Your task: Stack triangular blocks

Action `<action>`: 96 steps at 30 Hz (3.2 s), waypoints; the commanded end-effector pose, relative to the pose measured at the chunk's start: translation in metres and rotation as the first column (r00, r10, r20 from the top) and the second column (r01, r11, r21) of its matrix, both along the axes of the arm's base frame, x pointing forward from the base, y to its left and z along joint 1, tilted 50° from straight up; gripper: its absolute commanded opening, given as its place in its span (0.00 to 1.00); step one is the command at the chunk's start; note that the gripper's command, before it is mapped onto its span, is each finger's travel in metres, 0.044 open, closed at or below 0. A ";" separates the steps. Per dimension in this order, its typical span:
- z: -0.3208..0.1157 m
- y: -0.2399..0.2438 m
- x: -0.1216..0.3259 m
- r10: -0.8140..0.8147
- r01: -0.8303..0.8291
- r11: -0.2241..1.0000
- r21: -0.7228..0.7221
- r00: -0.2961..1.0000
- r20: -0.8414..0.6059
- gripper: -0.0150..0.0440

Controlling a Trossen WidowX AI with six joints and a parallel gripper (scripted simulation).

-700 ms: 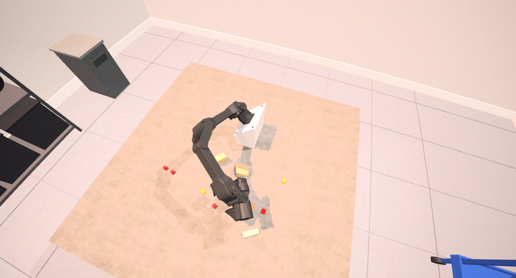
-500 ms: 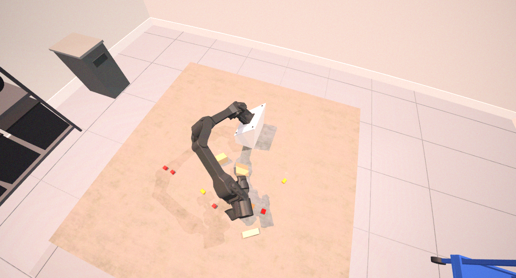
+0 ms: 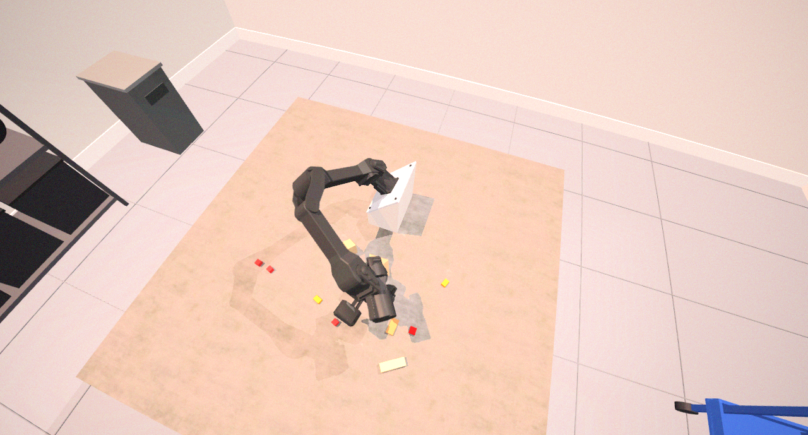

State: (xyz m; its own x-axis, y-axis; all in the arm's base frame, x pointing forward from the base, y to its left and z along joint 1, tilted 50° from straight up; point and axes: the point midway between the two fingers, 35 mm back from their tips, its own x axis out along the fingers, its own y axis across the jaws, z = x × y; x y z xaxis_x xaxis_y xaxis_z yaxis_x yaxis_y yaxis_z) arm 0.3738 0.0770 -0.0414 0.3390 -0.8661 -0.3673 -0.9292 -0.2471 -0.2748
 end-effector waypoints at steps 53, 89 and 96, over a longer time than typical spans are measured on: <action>0.003 -0.018 -0.134 -0.719 -0.114 0.308 0.944 -0.678 0.153 1.00; -0.039 -0.059 -0.124 -0.719 -0.117 0.309 0.944 -0.678 0.152 1.00; -0.046 -0.068 -0.124 -0.718 -0.117 0.312 0.943 -0.679 0.153 1.00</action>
State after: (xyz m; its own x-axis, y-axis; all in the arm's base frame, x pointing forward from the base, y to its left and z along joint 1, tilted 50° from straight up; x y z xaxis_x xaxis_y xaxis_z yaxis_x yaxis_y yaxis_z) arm 0.2523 0.0133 -0.0841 0.1412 -0.7359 -0.6622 0.8642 0.4180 -0.2803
